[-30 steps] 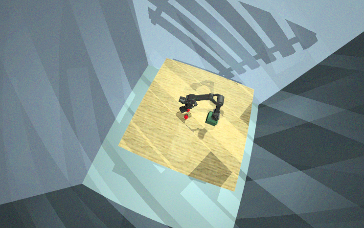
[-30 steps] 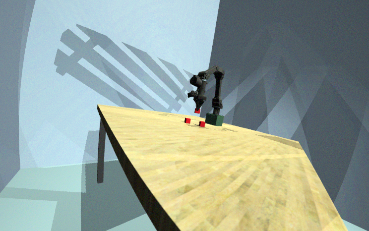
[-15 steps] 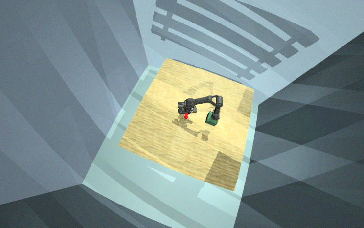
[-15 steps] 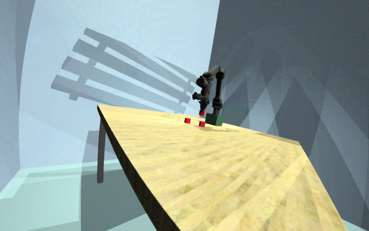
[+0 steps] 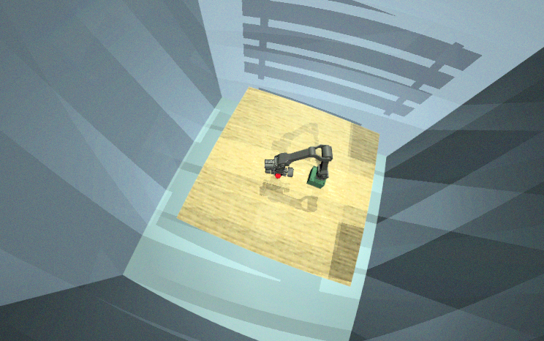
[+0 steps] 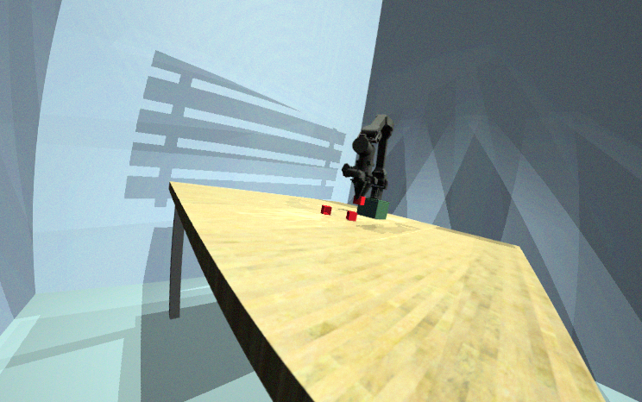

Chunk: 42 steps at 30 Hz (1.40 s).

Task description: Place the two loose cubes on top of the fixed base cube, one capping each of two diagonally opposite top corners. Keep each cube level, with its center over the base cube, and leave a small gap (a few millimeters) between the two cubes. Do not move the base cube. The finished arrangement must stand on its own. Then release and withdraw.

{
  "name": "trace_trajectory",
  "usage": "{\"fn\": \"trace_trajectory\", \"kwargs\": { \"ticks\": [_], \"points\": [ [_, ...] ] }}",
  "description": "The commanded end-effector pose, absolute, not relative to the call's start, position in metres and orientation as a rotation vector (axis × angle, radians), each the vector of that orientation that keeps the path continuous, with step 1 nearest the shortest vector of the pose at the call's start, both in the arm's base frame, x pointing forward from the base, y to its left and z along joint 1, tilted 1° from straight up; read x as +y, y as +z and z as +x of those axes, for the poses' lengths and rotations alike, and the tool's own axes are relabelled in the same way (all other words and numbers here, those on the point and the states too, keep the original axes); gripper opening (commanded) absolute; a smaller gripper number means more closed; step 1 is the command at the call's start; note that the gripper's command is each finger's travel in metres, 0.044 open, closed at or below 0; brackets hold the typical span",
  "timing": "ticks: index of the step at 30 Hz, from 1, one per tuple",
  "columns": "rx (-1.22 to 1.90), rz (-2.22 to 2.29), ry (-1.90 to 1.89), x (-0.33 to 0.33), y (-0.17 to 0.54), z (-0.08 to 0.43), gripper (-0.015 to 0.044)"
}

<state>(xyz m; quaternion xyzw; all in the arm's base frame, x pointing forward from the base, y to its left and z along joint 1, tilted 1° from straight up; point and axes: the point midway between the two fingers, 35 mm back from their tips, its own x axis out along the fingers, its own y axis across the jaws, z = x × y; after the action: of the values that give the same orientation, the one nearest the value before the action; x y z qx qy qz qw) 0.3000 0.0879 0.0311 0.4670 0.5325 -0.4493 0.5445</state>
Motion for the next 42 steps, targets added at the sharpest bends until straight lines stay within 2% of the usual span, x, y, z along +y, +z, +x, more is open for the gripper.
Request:
{"fn": "trace_trajectory", "kwargs": {
  "ticks": [1,42],
  "points": [
    [1.253,1.119,-1.097,0.088,0.027,0.298,0.0105],
    [1.251,1.122,-1.1,0.085,0.0,0.297,0.0105]
  ]
}}
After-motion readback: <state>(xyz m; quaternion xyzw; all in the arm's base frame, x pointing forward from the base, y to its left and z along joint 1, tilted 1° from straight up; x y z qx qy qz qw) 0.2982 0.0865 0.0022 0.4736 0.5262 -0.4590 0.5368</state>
